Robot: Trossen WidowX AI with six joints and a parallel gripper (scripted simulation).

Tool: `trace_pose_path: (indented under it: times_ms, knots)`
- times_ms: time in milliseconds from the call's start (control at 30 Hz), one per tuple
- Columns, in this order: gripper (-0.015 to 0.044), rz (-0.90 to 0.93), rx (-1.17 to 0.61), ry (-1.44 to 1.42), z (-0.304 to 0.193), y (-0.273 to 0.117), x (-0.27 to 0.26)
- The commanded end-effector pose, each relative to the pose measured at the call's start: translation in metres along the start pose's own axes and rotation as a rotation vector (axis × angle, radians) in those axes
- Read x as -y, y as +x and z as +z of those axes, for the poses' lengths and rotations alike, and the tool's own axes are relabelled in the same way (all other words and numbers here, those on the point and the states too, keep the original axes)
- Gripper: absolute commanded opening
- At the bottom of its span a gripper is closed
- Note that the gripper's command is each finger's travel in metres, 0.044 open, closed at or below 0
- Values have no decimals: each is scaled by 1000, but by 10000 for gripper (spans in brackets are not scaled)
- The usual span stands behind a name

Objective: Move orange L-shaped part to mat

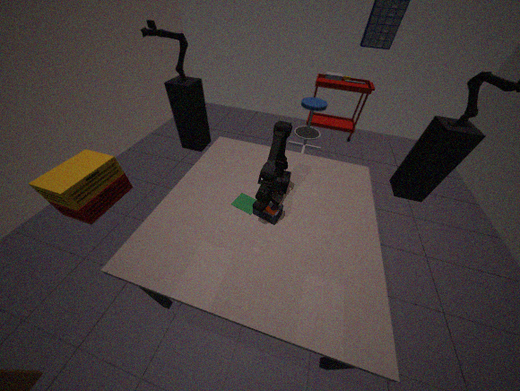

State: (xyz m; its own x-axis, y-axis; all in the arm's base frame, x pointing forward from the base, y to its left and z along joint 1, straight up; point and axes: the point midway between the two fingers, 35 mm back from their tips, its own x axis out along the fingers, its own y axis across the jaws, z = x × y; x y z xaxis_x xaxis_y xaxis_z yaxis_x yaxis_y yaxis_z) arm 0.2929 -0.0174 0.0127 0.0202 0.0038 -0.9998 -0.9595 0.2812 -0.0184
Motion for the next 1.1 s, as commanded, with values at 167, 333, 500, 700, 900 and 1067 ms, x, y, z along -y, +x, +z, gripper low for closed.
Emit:
trace_pose_path:
  times_ms: [167,333,500,700,900,1067]
  knots:
    - [0,-3,-1,-4,0,-14,1]
    - [0,-3,-2,-5,0,-22,0]
    - [0,-2,-2,-6,0,-30,0]
    - [0,-2,-3,-6,0,-39,0]
    - [0,-2,-3,-6,0,-48,0]
    - [0,-2,-3,-6,0,-56,0]
